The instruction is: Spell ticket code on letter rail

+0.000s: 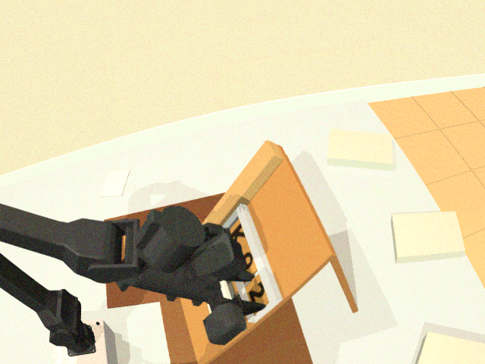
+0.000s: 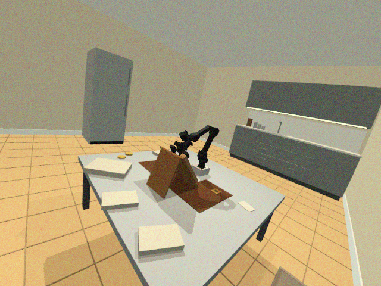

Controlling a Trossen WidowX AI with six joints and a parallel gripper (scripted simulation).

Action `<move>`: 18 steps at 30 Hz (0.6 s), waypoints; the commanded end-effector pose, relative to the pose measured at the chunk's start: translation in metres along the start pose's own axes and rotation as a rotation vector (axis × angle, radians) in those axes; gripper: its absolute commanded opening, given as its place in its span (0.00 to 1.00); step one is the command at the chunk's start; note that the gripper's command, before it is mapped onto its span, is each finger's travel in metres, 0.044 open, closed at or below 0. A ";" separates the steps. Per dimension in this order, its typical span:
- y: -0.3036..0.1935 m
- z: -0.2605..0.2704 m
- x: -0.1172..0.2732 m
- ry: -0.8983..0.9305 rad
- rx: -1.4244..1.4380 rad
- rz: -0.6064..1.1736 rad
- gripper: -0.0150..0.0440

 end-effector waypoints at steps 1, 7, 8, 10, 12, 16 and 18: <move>-0.002 0.002 0.000 -0.001 -0.003 0.001 0.25; 0.000 0.000 0.000 0.000 0.000 0.000 0.52; 0.000 0.000 0.000 0.000 0.000 0.000 0.57; 0.000 0.000 0.001 0.000 -0.001 0.000 0.65; 0.000 0.001 0.004 -0.001 -0.003 0.001 0.74; 0.000 0.001 0.008 -0.001 -0.003 0.001 0.75; 0.001 0.000 0.009 -0.001 -0.003 0.001 0.75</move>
Point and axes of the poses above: the point midway between the two fingers, 35 mm back from their tips, its own x axis back along the fingers, its own z axis across the jaws, y = z × x, the point moved 3 cm from there along x, back along the fingers, and after that the axes turned 2 degrees about x, right-handed, at the moved point
